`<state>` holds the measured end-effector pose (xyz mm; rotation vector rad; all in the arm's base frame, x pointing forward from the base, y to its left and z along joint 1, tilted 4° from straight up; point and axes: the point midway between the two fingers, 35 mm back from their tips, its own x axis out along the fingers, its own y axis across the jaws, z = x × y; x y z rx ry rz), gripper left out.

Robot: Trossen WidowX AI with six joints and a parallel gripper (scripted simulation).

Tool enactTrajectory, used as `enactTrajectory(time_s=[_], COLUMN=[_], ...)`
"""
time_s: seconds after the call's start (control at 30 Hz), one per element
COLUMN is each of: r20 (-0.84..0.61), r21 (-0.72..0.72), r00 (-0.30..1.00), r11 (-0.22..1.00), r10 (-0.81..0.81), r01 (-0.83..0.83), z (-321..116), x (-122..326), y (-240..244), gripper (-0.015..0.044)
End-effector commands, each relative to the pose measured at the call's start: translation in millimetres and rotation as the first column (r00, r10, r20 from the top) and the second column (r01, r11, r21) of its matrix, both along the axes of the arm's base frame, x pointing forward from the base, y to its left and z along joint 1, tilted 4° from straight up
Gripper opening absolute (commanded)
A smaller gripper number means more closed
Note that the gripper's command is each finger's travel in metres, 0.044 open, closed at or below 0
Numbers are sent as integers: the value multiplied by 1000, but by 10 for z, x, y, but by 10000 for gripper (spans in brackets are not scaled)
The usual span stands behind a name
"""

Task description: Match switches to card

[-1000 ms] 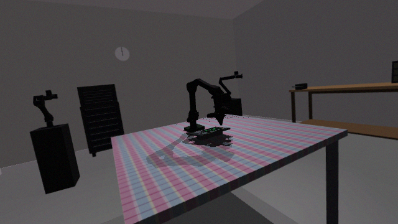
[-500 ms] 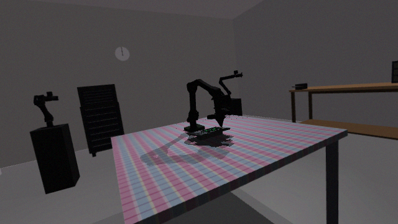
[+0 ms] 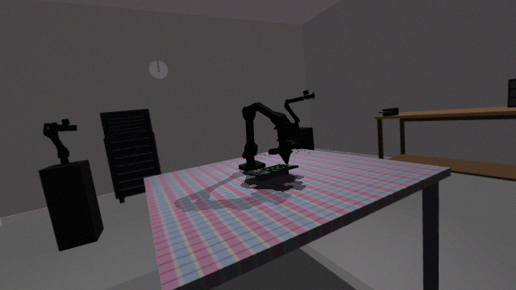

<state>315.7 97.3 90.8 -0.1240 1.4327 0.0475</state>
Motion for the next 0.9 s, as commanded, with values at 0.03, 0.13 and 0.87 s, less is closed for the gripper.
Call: enactTrajectory(time_s=[0.03,0.13,0.87], r20=[-2,-2,-2], r21=[1,1,1], r00=[1000,1000,1000], r11=[1000,1000,1000], r10=[4,4,4], r01=[-4,-4,-4], z=[-10,-14,-43], x=[-1,0,5], y=[2,2,1], gripper=[0,0,0])
